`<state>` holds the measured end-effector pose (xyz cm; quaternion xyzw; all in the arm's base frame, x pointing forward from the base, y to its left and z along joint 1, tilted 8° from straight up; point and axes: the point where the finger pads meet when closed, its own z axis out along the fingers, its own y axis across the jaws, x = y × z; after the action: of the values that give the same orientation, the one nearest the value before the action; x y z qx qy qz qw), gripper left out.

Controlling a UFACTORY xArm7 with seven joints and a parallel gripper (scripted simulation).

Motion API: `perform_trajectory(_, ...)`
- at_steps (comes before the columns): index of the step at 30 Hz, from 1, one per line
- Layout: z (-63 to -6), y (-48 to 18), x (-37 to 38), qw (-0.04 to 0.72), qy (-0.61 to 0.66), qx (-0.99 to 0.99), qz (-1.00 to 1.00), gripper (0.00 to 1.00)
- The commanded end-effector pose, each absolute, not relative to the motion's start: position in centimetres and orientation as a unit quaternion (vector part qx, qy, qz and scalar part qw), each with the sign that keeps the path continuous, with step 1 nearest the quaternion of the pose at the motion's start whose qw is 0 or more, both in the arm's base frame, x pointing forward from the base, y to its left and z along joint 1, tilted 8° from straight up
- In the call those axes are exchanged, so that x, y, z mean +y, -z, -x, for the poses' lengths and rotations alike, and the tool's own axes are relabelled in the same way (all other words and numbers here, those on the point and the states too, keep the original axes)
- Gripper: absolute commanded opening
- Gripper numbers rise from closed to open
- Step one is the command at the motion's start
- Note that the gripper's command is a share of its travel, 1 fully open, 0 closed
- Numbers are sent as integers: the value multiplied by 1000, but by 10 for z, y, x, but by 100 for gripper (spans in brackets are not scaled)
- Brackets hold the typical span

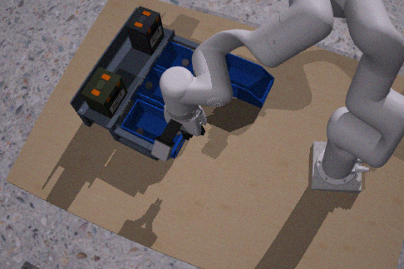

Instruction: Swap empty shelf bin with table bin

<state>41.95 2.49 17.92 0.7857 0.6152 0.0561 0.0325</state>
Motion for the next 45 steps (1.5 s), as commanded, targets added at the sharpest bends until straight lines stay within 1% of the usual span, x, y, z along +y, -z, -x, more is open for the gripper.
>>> perform_trajectory(1, -421, -180, 25, 40, -61, 612, -787, 0)
perform_trajectory(30, -421, -179, 25, 40, -61, 612, -787, 0)
perform_trajectory(45, -423, -160, 25, 39, -61, 612, -787, 0)
